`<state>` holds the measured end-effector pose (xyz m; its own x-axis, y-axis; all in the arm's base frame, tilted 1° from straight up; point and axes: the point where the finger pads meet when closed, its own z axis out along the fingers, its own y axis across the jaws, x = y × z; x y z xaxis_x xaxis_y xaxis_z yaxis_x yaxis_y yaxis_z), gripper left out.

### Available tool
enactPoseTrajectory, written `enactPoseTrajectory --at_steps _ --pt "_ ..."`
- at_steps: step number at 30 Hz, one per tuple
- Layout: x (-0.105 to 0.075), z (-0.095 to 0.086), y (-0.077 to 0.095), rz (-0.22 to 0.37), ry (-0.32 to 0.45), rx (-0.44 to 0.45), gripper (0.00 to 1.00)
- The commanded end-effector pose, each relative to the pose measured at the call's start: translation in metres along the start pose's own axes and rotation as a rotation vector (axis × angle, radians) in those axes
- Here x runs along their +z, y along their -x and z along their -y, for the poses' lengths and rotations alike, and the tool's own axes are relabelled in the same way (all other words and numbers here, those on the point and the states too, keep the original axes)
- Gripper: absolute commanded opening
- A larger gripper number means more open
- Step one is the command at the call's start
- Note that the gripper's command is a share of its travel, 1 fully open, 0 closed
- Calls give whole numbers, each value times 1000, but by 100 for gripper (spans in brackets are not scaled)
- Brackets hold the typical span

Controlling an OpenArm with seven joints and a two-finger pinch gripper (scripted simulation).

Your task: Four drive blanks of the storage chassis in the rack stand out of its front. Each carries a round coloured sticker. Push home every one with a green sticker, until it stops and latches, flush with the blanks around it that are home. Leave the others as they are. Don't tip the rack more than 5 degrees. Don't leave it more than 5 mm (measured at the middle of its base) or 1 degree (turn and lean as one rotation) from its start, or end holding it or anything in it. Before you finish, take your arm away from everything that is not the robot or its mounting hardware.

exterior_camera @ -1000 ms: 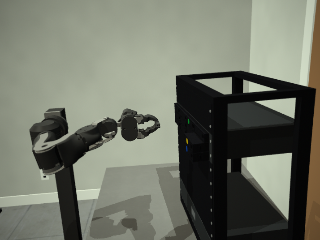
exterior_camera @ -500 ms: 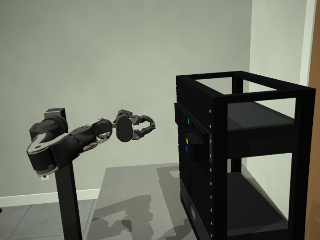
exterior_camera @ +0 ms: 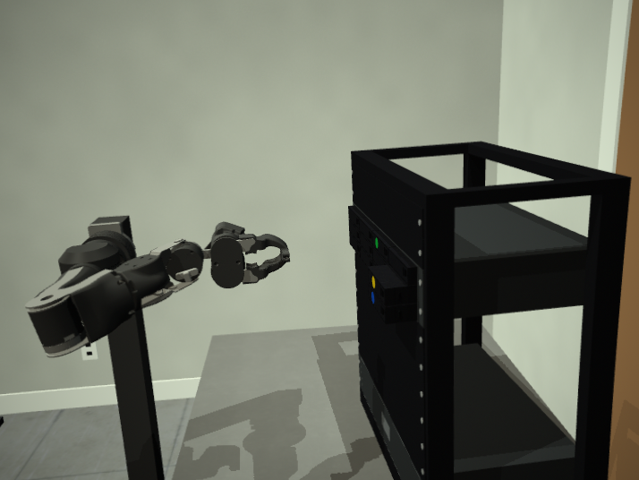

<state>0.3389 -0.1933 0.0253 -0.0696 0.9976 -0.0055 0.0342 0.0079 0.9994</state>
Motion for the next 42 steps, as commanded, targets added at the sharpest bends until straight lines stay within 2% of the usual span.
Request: enactPoseTrajectory --at_steps 1,25,42 --pt "-3 -3 0 -5 10 2 0" --pt "-45 -1 7 -4 10 1 0" --pt "-52 -1 8 -2 10 1 0"
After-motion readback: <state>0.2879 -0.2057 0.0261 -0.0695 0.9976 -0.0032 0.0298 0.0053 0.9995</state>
